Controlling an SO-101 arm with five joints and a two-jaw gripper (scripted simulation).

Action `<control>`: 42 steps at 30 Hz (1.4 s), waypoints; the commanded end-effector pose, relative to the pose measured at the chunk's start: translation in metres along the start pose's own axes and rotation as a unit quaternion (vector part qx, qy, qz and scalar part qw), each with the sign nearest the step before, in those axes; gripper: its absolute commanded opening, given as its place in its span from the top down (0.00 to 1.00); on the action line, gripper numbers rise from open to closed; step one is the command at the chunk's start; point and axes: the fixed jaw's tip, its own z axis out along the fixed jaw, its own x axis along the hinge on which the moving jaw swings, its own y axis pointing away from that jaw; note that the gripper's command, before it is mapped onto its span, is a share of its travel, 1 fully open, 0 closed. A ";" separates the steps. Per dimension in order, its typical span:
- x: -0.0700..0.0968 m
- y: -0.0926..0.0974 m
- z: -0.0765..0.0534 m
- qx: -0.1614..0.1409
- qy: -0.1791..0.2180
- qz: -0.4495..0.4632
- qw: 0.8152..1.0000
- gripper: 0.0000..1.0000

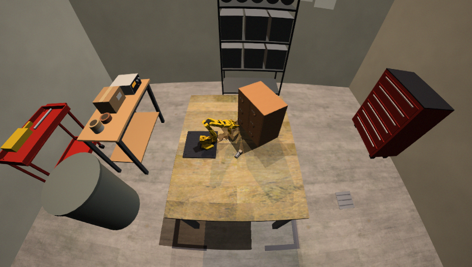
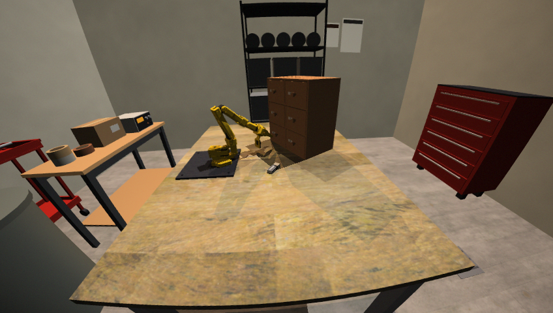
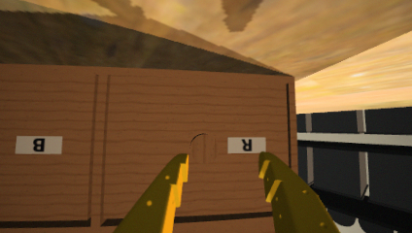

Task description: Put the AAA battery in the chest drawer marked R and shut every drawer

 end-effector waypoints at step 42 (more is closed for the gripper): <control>0.004 -0.005 -0.046 0.006 -0.104 0.008 0.994 0.79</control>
